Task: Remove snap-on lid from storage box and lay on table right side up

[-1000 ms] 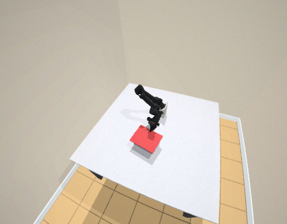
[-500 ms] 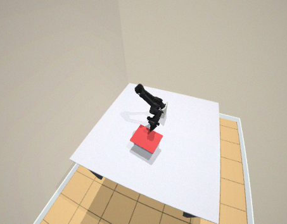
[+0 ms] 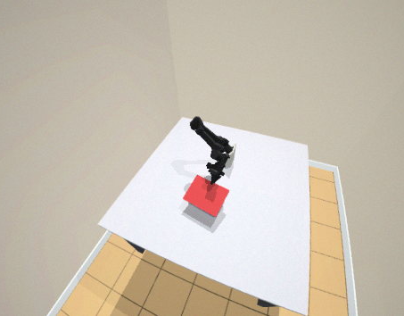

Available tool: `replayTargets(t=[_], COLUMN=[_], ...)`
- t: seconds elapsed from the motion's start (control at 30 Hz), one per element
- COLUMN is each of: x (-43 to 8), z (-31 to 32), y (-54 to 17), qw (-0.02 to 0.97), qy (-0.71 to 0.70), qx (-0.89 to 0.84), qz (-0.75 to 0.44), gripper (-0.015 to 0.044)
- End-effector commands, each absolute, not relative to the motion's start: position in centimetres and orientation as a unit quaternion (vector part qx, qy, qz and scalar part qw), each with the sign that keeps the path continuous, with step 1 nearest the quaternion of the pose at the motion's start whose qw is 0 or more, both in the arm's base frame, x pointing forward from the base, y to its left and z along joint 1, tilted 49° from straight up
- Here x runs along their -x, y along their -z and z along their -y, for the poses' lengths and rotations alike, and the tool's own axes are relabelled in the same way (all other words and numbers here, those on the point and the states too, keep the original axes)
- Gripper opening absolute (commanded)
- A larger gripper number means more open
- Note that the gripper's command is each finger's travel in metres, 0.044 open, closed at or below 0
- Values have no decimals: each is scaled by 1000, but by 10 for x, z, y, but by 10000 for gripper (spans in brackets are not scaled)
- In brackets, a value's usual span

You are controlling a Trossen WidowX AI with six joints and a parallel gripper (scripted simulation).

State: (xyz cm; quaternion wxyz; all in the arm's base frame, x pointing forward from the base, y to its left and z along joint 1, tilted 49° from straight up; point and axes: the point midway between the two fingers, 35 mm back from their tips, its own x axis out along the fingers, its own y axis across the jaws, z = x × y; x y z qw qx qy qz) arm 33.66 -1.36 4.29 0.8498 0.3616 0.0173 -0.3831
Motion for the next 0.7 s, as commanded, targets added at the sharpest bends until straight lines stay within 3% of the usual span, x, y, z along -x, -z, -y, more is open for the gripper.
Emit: replayTargets(t=[0.0, 0.67], x=[-339, -353], z=[10, -7], y=[-48, -68], qw=[849, 849], qy=[382, 382], qx=[-364, -364], qz=[-15, -15], gripper=[0, 0])
